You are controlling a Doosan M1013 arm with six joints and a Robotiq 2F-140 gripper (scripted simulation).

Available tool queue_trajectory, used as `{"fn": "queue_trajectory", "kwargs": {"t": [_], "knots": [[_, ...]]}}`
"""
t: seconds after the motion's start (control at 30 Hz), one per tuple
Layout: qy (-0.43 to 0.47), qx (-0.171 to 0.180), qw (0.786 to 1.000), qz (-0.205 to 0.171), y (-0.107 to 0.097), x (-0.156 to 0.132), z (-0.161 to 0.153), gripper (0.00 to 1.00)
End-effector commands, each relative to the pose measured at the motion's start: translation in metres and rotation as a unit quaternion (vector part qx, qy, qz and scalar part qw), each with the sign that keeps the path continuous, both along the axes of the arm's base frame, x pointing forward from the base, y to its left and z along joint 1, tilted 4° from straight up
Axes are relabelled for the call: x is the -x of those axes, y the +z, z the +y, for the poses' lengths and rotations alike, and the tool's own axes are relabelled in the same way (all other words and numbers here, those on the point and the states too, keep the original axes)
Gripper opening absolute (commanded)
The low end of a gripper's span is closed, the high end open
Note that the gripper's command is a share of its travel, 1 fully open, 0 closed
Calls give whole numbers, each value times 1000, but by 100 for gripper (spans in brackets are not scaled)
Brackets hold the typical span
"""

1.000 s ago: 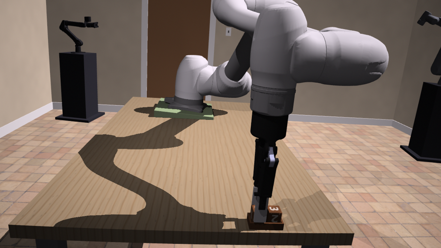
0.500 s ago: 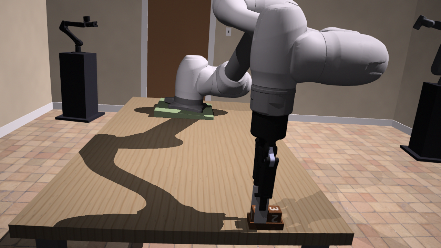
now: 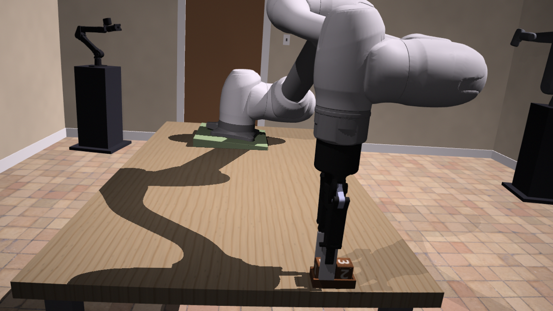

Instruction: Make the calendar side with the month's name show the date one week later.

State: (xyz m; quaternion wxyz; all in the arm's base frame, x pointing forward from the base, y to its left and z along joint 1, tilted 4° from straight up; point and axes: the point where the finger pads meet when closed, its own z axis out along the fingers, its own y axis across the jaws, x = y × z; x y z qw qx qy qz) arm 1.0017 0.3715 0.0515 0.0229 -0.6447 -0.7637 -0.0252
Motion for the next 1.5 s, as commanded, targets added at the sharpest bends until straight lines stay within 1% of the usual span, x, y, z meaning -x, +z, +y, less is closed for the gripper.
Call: {"fn": "queue_trajectory", "kwargs": {"t": [0.0,0.13,0.27,0.33,0.5,0.63,0.77,0.97,1.0,1.47], "knots": [[0,0,1000,0,3,0,0,36],[0,0,1000,0,15,0,-1,36],[0,0,1000,0,35,0,-2,36],[0,0,1000,0,35,0,-2,36],[0,0,1000,0,63,0,-4,36],[0,0,1000,0,80,0,-5,36],[0,0,1000,0,88,0,-6,36],[0,0,1000,0,90,0,-6,36],[0,0,1000,0,90,0,-6,100],[0,0,1000,0,90,0,-6,100]]}}
